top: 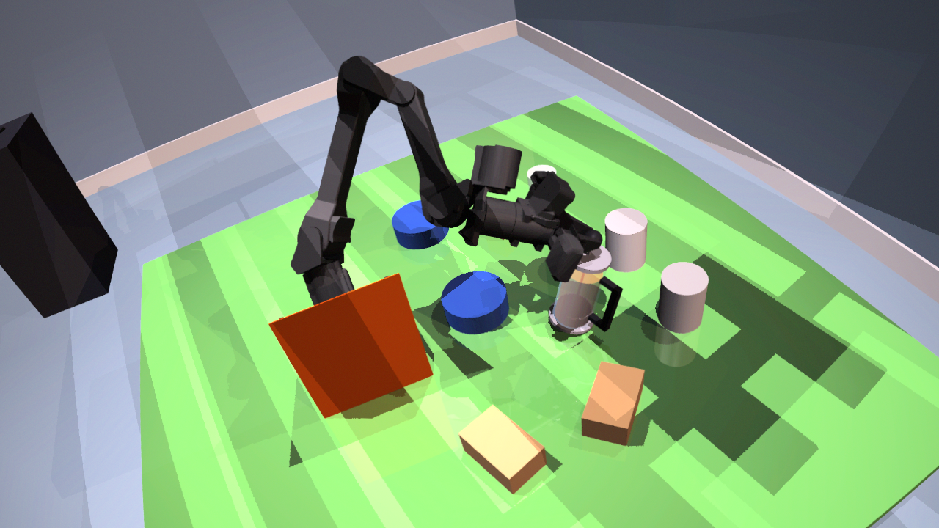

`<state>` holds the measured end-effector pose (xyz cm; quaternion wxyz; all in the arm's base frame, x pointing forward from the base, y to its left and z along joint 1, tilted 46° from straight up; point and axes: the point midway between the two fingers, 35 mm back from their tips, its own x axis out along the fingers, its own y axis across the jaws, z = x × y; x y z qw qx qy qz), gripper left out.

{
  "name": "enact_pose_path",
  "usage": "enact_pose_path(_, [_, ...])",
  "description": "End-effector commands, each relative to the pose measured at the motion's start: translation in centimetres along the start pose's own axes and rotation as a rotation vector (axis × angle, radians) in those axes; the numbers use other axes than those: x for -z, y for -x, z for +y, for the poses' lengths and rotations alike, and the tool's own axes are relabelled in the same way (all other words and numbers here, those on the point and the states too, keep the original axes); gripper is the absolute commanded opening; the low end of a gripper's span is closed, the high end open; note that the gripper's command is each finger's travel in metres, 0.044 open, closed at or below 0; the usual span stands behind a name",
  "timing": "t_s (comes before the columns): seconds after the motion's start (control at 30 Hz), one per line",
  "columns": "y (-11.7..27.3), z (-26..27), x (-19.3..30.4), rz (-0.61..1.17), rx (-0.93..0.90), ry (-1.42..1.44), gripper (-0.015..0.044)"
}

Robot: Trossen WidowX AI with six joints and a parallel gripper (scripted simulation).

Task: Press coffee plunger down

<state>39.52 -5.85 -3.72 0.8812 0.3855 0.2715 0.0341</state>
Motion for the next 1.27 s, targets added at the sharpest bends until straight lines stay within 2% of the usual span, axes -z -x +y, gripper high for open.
enact_pose_path(0.0, [0.0,0.0,0.0,0.0,0.0,0.0,0.0183])
enact_pose_path(0.33, [0.0,0.0,0.0,0.0,0.0,0.0,0.044])
enact_pose_path(0.57, [1.0,0.1,-0.7,0.004,0.002,0.001,0.044])
enact_pose_path(0.87, [8.1,0.8,-4.2,0.015,-0.005,0.001,0.044])
enact_pose_path(1.23, [8.2,0.6,-4.1,0.015,-0.001,-0.001,0.044])
